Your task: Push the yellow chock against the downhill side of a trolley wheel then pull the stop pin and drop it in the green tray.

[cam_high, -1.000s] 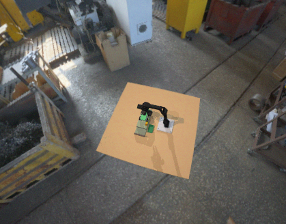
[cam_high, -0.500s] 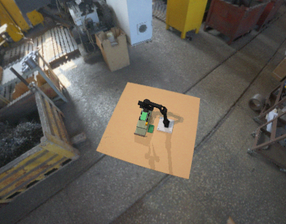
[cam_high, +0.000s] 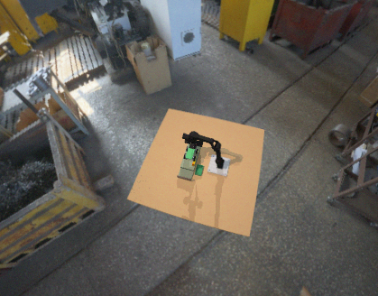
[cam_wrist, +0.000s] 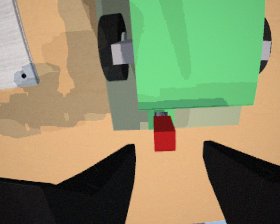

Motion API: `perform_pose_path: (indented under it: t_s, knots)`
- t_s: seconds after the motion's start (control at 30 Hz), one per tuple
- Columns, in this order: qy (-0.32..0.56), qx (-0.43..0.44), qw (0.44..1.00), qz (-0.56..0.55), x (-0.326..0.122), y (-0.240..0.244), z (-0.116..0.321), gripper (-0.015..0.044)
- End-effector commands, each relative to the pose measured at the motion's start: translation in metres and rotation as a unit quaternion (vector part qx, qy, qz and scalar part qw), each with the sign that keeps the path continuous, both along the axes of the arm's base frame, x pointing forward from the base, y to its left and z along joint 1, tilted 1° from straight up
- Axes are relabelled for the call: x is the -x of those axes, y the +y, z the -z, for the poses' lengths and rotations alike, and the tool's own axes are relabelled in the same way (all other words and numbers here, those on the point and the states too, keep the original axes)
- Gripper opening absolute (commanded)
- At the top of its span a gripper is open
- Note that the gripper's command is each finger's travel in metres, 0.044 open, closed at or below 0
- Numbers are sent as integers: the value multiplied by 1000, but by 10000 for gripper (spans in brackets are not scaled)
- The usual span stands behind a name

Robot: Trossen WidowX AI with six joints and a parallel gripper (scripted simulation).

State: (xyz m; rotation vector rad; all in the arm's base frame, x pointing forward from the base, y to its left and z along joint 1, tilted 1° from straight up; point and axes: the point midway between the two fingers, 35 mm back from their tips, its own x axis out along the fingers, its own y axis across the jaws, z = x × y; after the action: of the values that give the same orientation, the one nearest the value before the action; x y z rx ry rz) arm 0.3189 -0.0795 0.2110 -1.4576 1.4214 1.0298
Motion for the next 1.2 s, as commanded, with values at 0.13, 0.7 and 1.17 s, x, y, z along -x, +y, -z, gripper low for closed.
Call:
perform_pose_path:
  t_s: [0.13, 0.7, 1.17]
  knots:
    - [0, 2, 1000, -1, 1, -5, 11, 190]
    - [0, 2, 1000, -1, 0, -11, 29, 190]
    - [0, 3, 1000, -1, 0, -18, 48, 190]
